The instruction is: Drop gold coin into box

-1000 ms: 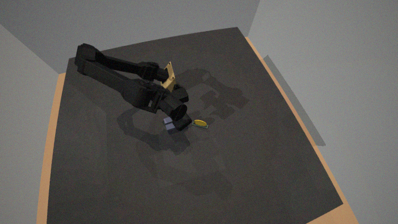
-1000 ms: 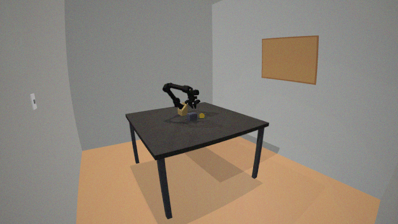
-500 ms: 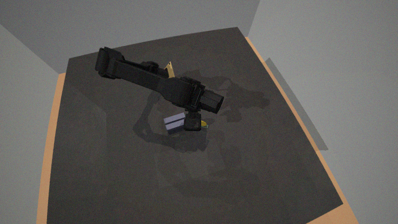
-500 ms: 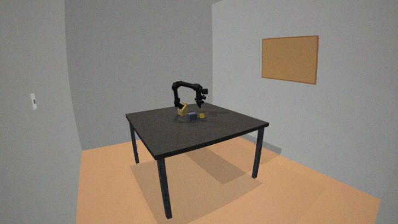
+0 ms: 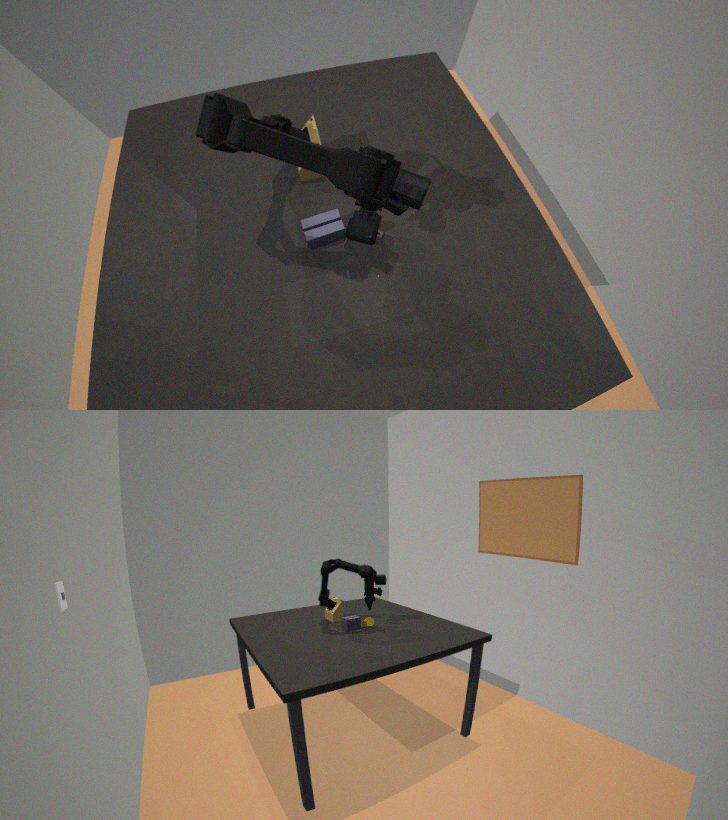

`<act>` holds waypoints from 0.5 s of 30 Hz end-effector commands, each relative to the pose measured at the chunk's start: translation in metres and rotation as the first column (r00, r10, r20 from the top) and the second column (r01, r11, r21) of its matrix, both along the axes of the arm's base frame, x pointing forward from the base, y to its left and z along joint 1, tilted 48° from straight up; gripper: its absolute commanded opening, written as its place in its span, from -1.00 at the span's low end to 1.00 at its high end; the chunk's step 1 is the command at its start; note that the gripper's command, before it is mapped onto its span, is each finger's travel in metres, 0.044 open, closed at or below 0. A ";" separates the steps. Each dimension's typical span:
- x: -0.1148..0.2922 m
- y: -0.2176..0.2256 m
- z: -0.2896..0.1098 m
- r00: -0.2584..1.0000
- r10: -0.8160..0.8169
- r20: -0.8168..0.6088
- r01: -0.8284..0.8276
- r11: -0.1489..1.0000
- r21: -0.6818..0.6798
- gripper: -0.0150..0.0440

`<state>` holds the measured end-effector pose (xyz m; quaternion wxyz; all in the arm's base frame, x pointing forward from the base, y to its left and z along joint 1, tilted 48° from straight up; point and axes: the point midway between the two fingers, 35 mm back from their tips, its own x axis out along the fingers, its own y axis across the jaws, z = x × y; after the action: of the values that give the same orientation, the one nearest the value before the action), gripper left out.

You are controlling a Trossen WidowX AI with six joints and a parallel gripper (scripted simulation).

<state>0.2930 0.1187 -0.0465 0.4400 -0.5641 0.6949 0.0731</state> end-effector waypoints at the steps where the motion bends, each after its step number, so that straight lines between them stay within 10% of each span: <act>1: -0.003 -0.015 -0.011 1.000 -0.002 -0.015 0.002 1.000 -0.017 0.05; 15: -0.002 -0.030 -0.025 1.000 -0.002 -0.015 0.002 1.000 -0.018 0.05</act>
<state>0.2918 0.0931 -0.0685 0.4345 -0.5633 0.6992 0.0708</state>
